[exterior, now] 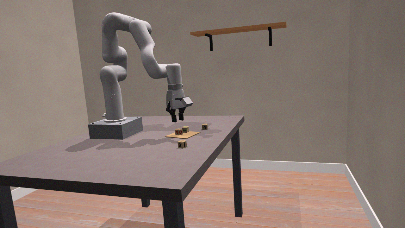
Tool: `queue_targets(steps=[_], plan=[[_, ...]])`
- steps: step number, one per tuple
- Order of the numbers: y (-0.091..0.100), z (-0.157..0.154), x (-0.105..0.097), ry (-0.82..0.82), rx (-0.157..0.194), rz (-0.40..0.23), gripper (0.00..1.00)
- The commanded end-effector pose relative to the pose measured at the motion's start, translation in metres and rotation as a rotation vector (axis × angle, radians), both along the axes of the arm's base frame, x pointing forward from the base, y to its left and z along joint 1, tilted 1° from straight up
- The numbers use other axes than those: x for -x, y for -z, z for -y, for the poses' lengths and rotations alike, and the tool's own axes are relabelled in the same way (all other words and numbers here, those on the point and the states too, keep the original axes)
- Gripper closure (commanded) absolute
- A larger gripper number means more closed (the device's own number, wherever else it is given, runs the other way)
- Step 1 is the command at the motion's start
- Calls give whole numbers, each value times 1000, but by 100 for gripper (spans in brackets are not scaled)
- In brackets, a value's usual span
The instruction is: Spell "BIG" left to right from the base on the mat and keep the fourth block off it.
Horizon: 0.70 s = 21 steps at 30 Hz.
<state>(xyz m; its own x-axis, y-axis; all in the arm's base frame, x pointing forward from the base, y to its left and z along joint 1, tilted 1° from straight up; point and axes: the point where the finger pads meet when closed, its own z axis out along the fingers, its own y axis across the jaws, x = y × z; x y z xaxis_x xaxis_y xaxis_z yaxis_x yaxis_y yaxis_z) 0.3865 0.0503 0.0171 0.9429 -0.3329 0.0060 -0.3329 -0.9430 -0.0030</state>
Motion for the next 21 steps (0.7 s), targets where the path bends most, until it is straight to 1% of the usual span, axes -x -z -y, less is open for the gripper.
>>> queue_targets(steps=[1,13,21], plan=[[4,0,-2,0,-1,4,53],[23,1,-2,0,0,4,53],[30,2,-2,0,0,4,53]])
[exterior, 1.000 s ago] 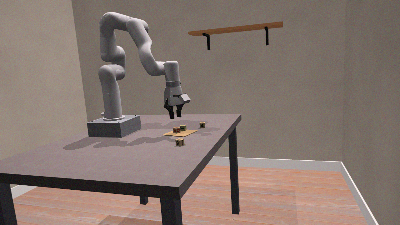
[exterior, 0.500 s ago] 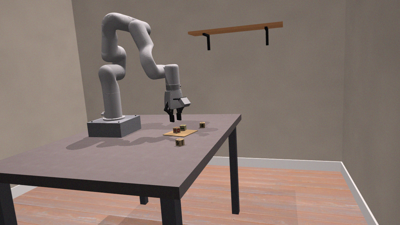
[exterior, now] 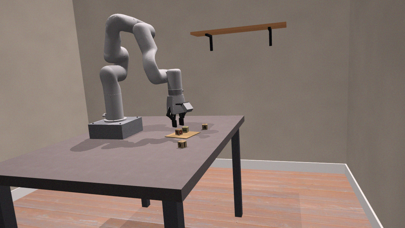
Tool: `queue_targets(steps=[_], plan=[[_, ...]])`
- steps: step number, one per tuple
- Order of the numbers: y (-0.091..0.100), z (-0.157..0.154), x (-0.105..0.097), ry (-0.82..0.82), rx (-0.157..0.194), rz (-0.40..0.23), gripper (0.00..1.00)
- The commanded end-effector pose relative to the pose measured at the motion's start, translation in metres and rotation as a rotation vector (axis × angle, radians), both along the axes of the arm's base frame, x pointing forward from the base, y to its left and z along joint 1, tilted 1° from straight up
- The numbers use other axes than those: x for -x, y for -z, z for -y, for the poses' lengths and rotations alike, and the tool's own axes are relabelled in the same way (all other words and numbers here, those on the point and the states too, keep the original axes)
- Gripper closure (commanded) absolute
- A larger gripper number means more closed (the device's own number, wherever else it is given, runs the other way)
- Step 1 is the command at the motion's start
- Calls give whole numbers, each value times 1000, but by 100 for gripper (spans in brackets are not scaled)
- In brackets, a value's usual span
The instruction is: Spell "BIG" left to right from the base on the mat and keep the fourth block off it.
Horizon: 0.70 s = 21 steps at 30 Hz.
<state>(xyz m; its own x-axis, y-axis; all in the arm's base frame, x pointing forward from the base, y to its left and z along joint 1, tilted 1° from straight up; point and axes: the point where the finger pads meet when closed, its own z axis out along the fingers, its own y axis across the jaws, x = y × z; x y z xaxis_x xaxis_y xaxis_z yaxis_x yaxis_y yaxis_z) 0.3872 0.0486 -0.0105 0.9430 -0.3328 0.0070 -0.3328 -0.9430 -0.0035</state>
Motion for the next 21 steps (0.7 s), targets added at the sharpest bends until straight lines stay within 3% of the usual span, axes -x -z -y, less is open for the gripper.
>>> queue_targets(steps=[1,21], plan=[[3,0,-1,0,0,3,53],[8,0,-1,0,0,3,53]])
